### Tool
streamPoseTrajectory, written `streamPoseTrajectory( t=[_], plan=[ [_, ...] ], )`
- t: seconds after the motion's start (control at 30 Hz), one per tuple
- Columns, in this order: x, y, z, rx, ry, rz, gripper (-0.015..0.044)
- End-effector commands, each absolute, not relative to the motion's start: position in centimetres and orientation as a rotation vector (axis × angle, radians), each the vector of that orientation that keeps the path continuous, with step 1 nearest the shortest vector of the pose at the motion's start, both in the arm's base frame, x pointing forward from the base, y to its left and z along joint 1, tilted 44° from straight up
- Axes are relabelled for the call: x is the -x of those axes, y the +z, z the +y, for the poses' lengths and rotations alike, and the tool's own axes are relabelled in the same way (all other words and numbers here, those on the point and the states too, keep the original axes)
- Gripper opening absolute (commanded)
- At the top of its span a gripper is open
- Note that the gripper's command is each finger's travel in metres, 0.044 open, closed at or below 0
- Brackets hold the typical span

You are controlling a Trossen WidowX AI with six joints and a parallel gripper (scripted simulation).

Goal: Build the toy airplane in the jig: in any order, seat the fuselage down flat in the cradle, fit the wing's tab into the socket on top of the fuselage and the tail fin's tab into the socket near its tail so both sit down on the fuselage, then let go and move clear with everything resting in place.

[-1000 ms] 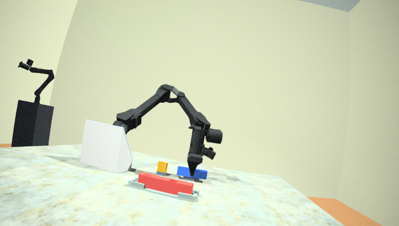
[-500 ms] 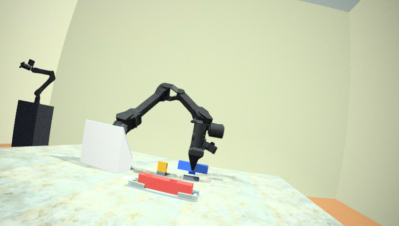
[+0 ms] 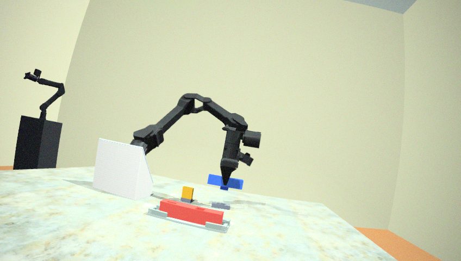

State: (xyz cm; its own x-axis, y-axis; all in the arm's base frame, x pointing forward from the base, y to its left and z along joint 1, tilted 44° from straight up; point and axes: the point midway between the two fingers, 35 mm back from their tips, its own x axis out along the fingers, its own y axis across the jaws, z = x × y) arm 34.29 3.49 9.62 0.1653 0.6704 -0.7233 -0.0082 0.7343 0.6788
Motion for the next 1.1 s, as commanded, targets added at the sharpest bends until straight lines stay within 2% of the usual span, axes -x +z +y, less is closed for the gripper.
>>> streamPoseTrajectory(
  t=[0.0,0.5,1.07],
  plan=[
    [-34.3,10.9,2.5,-0.607,0.530,1.316,0.0000],
    [-33.1,13.8,0.2,-0.621,0.531,1.318,0.0000],
    [-33.8,10.1,-3.2,-0.408,0.666,1.235,0.0000]
  ],
)
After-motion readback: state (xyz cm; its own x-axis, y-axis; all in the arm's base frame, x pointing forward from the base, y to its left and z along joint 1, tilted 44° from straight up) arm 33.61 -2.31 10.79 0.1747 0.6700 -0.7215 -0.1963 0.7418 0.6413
